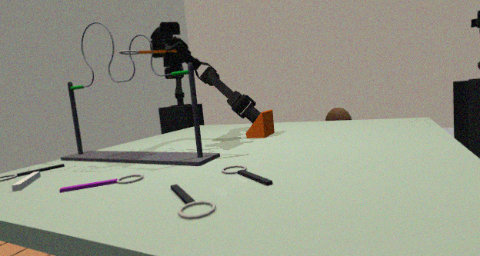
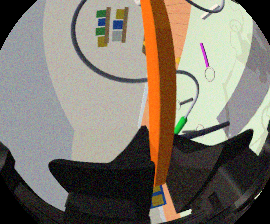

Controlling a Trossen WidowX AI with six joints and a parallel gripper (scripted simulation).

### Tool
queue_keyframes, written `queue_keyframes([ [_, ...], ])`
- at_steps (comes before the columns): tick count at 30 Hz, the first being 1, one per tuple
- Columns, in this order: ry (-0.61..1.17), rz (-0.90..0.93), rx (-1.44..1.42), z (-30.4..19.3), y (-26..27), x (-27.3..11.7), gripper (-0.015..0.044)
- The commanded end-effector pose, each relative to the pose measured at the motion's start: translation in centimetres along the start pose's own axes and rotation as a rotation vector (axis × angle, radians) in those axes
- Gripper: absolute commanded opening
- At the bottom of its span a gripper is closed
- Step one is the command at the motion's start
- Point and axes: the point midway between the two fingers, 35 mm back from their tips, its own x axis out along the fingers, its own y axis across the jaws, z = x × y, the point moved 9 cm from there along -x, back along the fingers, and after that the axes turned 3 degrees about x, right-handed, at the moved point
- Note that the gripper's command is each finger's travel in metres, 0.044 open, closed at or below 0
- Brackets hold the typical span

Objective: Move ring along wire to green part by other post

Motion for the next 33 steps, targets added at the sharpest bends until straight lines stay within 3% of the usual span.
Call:
queue_keyframes([
  [1,-0.011,-0.045,-0.077,-0.1,-0.1,0.1,-0.015],
  [33,-0.099,-0.359,-0.638,-0.2,-1.6,0.4,-0.015],
])
